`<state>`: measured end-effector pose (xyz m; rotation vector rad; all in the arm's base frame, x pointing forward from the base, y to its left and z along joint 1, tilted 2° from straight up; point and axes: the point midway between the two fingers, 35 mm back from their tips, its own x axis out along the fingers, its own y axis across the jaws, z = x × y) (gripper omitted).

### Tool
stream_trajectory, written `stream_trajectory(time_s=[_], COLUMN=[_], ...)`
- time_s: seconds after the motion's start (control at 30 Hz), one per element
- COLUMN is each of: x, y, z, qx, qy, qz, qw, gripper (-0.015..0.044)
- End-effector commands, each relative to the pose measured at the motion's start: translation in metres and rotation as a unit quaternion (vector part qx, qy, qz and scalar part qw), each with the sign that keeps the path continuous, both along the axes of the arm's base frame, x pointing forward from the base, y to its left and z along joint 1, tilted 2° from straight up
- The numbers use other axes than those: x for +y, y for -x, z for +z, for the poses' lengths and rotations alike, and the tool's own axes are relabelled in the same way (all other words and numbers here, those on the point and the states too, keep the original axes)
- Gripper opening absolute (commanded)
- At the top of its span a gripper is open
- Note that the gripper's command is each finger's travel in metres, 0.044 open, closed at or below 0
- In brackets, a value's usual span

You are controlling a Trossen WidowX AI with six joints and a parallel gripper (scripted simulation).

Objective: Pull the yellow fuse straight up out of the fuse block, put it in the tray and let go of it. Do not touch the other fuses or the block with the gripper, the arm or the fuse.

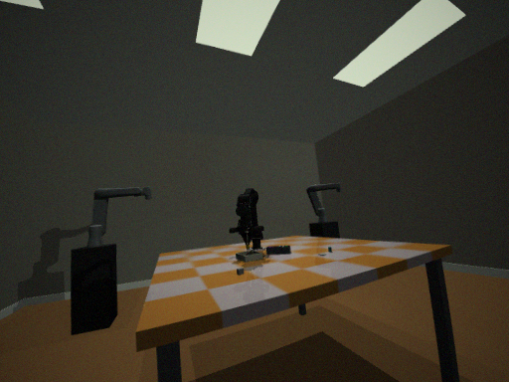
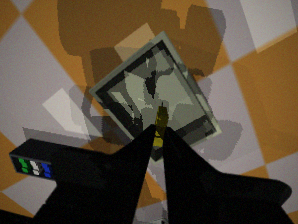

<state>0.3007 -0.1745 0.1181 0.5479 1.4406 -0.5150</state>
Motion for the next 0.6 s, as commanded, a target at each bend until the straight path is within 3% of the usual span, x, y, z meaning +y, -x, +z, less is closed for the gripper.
stream_trajectory(time_s=[0.0,0.3,0.57], x=[0.0013,0.0016,0.0006], y=[-0.0001,-0.0002,0.0001], z=[-0.0092,-0.0163,-0.0130], qx=[0.002,0.002,0.002], qy=[-0.005,-0.005,-0.001], qz=[0.002,0.002,0.001], qw=[1.000,1.000,1.000], gripper=[0.0000,0.0000,0.0210])
